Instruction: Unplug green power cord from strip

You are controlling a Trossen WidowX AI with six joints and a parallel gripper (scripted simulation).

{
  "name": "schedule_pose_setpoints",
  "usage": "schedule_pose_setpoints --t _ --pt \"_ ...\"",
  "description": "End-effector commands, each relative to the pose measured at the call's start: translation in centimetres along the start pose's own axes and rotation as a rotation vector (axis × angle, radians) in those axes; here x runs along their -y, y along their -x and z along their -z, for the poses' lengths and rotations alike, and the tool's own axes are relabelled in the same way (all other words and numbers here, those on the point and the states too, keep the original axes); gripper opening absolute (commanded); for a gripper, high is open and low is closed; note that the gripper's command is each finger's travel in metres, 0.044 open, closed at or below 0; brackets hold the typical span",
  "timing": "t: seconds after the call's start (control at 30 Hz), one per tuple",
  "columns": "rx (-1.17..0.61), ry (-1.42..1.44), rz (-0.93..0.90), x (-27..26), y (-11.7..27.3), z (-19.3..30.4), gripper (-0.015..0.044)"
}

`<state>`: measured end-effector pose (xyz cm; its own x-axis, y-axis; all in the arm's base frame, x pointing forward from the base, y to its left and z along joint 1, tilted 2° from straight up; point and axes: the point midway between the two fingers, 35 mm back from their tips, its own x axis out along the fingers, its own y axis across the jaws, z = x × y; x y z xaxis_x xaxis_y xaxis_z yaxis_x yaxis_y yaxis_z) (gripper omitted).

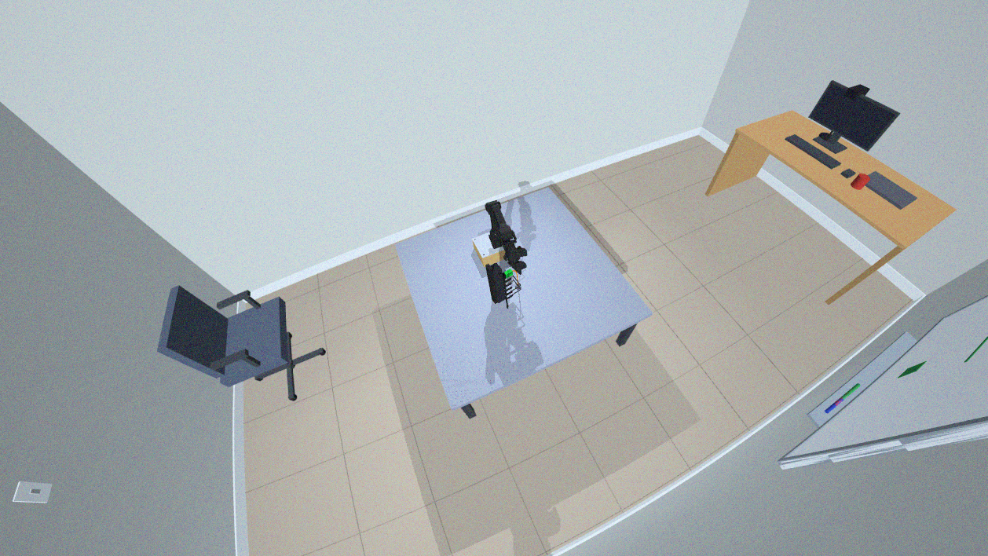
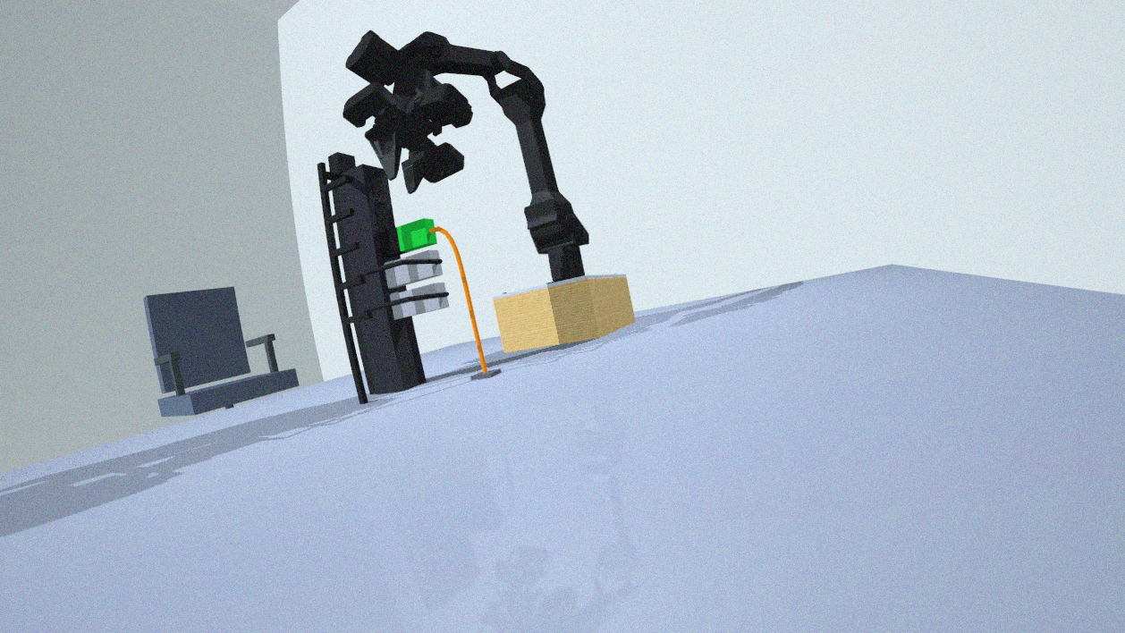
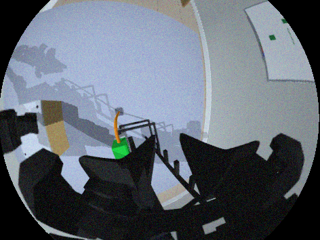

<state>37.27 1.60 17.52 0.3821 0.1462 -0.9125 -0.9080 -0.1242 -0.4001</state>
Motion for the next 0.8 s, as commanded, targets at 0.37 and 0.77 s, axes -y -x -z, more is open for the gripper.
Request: schedule_pose_setpoints --t 0.37,0.77 --pt "-0.07 0.081 -0.429 -6.2 -0.8 -1.2 0.016" --pt "-0.071 0.081 -0.429 -5.9 -0.8 0.1 0.016"
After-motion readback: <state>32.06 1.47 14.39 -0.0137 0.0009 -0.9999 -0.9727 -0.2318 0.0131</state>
